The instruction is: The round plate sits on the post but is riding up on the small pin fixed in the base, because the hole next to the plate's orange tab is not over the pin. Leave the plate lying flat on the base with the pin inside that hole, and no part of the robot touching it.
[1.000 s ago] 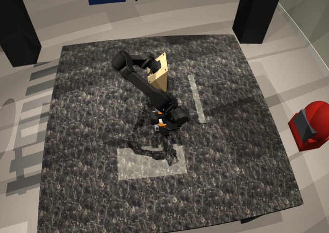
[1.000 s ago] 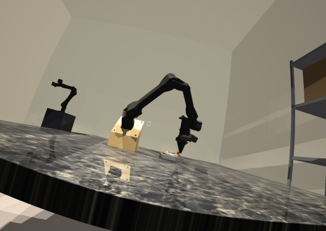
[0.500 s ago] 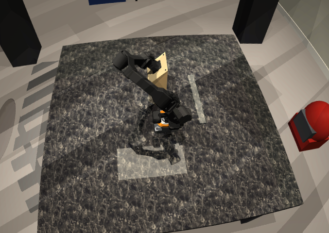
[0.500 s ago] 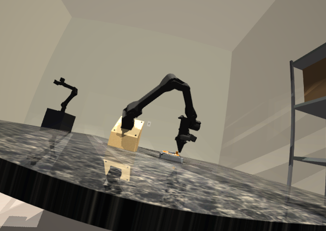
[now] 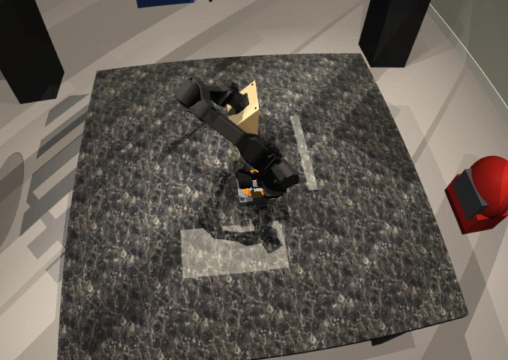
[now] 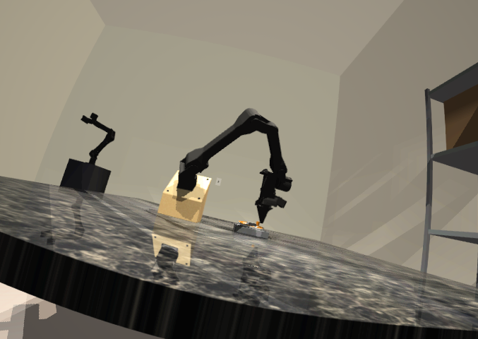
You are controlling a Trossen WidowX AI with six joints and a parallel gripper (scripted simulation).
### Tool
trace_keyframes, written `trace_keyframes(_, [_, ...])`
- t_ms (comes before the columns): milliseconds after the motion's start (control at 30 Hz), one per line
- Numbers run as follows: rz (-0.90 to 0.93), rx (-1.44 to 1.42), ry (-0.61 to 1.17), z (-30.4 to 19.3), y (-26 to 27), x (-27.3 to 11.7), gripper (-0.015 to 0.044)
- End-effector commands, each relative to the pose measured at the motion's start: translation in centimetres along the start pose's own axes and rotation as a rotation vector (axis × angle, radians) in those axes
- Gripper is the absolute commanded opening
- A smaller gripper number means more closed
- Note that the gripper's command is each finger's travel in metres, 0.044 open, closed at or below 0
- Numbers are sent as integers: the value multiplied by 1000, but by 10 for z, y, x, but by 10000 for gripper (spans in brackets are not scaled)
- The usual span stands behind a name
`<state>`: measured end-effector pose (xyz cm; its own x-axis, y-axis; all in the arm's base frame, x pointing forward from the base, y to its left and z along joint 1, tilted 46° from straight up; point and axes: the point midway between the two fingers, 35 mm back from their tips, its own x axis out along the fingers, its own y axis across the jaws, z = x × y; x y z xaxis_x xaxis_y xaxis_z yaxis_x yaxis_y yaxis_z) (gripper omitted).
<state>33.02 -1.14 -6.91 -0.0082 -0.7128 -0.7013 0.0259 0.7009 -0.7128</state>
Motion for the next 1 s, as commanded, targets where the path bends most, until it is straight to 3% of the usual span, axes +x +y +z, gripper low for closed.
trace_keyframes(0, [1, -5, 16, -7, 5, 4, 0])
trace_keyframes(967, [2, -5, 16, -16, 12, 3, 0])
